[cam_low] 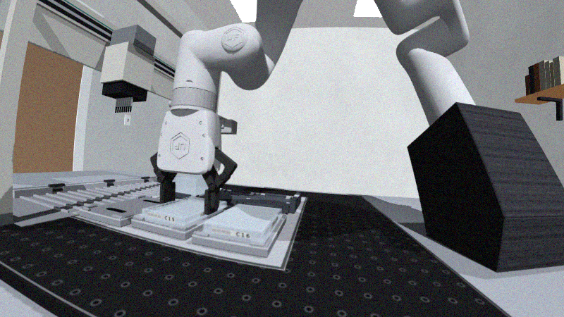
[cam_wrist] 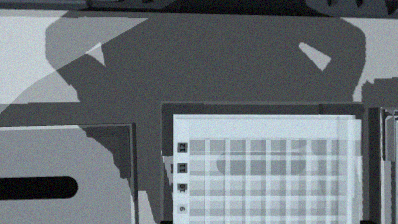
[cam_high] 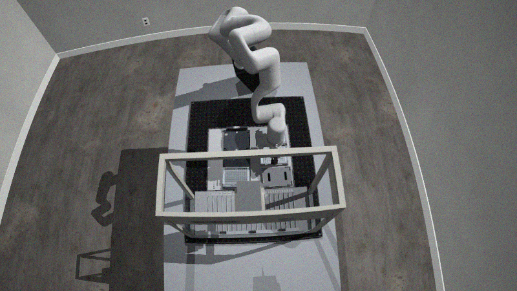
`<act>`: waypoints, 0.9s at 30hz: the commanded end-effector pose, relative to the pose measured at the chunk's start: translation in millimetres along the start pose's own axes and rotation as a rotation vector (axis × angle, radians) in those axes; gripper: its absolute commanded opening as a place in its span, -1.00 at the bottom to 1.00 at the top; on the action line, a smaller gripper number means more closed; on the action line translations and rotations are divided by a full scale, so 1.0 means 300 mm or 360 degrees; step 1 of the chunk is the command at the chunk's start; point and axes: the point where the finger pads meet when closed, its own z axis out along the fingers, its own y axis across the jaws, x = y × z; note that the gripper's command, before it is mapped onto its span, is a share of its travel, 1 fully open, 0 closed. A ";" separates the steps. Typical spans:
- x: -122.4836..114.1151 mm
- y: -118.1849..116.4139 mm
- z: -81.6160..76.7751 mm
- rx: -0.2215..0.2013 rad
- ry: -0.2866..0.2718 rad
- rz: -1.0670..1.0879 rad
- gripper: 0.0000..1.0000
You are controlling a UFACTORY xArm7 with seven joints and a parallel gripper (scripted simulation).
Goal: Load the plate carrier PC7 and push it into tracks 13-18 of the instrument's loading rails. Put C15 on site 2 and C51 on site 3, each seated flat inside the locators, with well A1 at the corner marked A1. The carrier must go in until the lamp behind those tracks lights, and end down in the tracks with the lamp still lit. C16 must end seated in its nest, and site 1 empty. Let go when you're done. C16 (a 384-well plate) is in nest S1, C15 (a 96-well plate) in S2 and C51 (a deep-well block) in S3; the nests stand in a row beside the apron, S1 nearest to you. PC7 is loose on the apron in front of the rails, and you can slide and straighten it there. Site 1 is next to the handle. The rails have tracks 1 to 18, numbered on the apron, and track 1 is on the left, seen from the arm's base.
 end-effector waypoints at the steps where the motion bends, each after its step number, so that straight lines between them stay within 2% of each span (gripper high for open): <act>1: -0.004 -0.006 -0.006 0.0007 -0.0004 0.0000 -1.00; 27: -0.004 -0.006 -0.050 0.0007 -0.0004 0.0000 -1.00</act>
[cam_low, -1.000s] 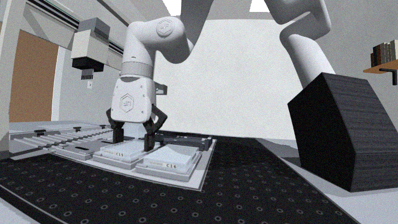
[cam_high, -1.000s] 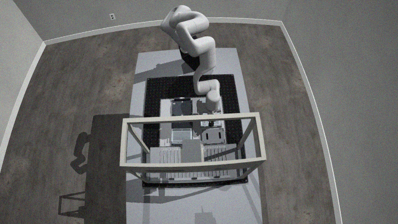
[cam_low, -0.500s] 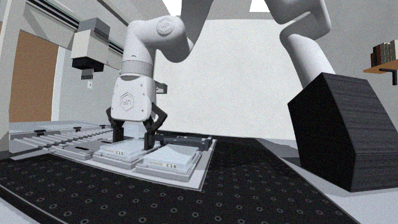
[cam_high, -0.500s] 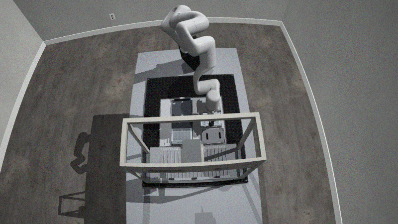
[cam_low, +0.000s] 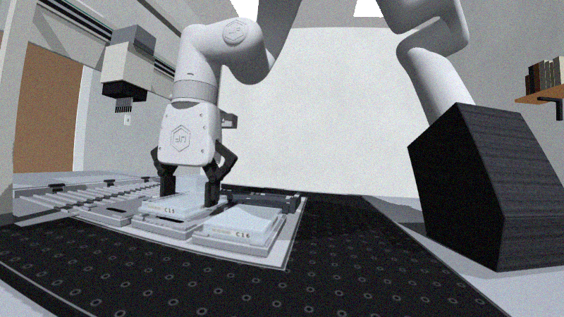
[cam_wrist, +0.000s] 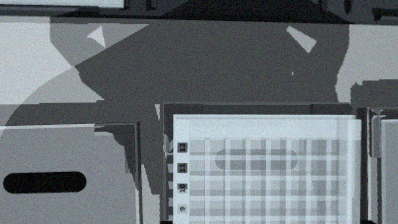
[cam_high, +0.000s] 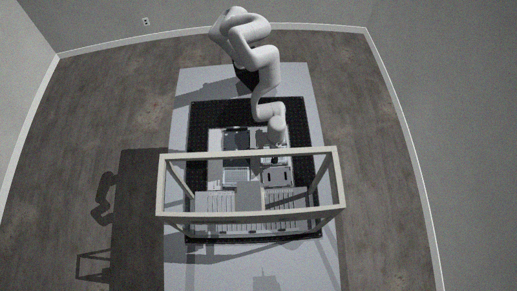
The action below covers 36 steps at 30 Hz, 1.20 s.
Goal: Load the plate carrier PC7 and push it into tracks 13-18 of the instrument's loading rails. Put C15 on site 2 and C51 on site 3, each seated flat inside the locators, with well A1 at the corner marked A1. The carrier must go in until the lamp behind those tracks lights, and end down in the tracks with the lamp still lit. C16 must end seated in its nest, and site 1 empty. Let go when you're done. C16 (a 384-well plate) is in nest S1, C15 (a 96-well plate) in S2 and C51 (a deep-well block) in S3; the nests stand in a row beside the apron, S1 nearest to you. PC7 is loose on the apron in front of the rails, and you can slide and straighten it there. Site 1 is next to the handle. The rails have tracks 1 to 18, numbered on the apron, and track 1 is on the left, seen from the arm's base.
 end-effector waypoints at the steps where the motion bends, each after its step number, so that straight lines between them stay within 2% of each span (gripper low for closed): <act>1: -0.004 -0.006 -0.014 0.0007 -0.0004 0.0000 -1.00; 17: -0.004 -0.006 -0.035 0.0007 -0.0004 0.0000 -1.00; 36: -0.004 -0.006 -0.129 0.0007 -0.0004 0.0000 -1.00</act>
